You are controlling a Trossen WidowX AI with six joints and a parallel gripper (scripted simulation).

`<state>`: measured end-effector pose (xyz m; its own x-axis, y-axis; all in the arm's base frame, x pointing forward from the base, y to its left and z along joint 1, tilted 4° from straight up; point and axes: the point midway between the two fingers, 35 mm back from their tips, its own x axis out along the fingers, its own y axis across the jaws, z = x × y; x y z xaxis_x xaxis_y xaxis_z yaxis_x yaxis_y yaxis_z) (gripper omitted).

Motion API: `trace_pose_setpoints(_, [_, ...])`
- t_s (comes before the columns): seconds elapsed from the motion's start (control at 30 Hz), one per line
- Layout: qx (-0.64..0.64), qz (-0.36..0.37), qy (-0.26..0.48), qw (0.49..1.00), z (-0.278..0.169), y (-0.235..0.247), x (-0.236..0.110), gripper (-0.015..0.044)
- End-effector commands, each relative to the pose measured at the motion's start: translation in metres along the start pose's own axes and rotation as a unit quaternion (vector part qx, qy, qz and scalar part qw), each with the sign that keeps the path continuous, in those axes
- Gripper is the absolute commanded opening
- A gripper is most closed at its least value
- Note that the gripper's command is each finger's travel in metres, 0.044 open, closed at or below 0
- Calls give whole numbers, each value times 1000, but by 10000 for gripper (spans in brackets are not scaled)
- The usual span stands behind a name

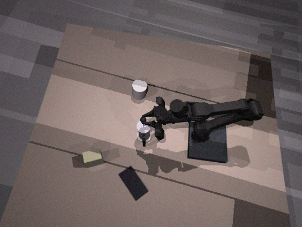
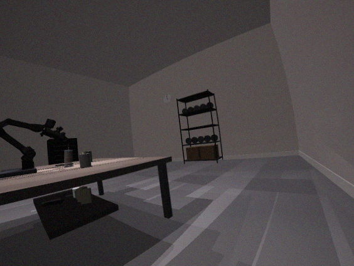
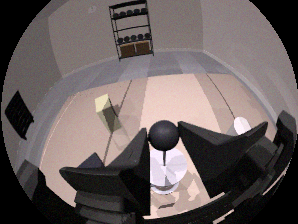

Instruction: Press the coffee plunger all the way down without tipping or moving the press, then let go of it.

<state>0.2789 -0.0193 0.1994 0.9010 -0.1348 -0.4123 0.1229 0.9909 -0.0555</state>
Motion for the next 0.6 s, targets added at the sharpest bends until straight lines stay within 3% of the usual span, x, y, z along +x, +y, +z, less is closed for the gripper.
trace_pose_setpoints(0.0, [-7,0,47,999,-35,0,11,115])
trace_pose_setpoints(0.57, [-7,0,46,999,-43,-1,27,115])
